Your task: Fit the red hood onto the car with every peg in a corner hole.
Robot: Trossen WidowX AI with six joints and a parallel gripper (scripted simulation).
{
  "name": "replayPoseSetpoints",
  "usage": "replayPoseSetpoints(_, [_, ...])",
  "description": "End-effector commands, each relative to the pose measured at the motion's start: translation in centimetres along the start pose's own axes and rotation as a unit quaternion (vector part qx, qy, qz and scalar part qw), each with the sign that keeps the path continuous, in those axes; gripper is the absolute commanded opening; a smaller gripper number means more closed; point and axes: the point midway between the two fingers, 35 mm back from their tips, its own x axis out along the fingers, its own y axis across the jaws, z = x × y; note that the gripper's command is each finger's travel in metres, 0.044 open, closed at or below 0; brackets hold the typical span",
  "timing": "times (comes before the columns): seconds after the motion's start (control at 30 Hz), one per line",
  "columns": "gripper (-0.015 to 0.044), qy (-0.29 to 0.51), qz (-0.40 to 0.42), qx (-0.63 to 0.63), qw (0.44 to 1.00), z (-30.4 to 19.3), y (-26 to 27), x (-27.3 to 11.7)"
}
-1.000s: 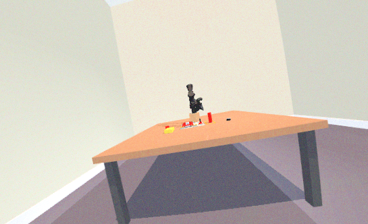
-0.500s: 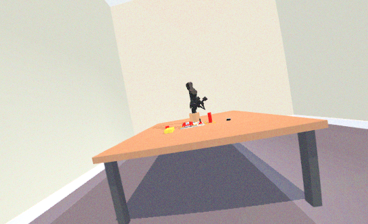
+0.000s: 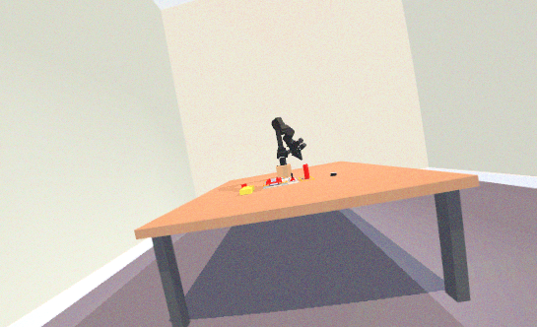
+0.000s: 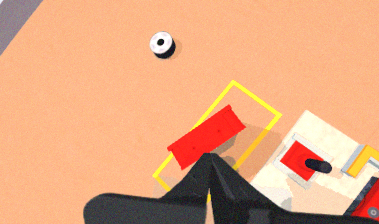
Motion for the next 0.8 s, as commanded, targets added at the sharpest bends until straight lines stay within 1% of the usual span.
replayPoseSetpoints(0.0, [0.0000,0.048,0.003,-0.219,0.975,1.2,0.7,0.9])
replayPoseSetpoints(0.2, [0.0000,0.081,0.018,-0.395,0.915,2.2,1.5,1.6])
replayPoseSetpoints(0.37, [0.0000,0.108,0.034,-0.530,0.840,2.9,1.9,2.0])
replayPoseSetpoints(0.57, [0.0000,0.136,0.063,-0.674,0.723,3.6,2.6,2.5])
replayPoseSetpoints(0.77, [0.0000,0.156,0.099,-0.794,0.579,4.4,3.3,3.0])
